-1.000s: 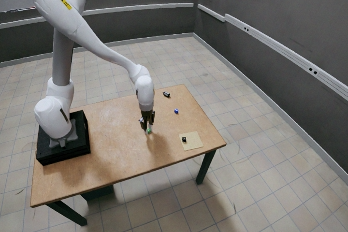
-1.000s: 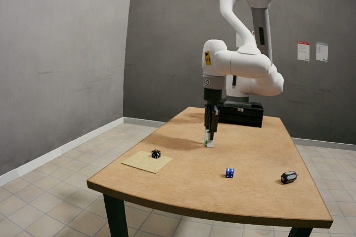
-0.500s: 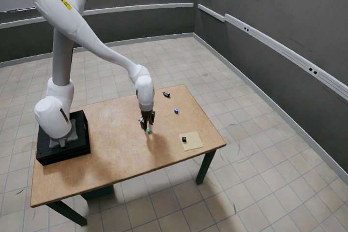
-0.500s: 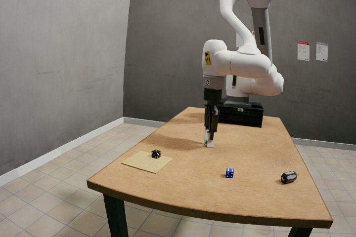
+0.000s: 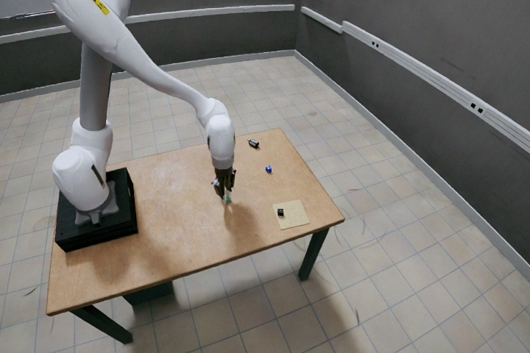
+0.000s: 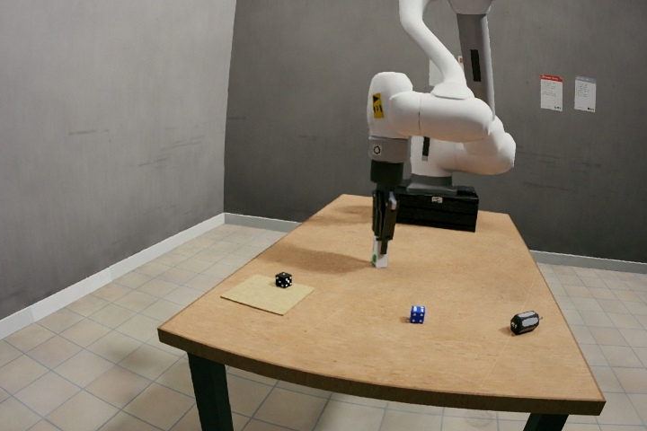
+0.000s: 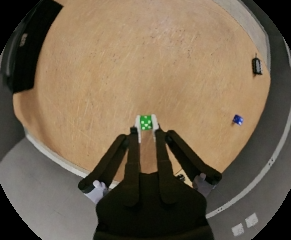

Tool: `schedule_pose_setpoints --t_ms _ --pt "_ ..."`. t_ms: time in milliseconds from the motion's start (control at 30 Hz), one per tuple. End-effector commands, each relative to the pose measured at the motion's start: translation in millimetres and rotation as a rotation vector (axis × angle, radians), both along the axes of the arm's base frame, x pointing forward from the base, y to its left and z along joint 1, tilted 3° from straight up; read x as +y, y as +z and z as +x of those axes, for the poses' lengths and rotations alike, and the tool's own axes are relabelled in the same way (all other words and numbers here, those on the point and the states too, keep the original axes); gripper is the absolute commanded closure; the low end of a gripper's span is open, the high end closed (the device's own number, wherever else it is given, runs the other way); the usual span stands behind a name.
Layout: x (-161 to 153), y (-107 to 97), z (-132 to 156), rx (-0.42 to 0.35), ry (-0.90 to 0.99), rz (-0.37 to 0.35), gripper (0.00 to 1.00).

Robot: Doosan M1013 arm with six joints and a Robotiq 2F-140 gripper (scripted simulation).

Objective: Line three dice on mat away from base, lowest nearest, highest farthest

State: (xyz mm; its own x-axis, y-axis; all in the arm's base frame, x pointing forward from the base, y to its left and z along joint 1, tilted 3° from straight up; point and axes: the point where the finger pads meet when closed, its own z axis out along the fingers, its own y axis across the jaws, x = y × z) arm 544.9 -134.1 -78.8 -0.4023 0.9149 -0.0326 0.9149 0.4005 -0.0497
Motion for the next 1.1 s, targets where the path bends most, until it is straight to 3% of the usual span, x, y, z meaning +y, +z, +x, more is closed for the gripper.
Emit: schedule_pose_setpoints --t_ms 0,833,1067 --pt "0.0 0.5 0.4 -0.001 0.000 0.000 0.79" --pt "0.0 0.9 0.5 -0.001 0.000 0.000 0.79" --pt "0.7 14.5 0.9 -0.001 0.000 0.000 0.79"
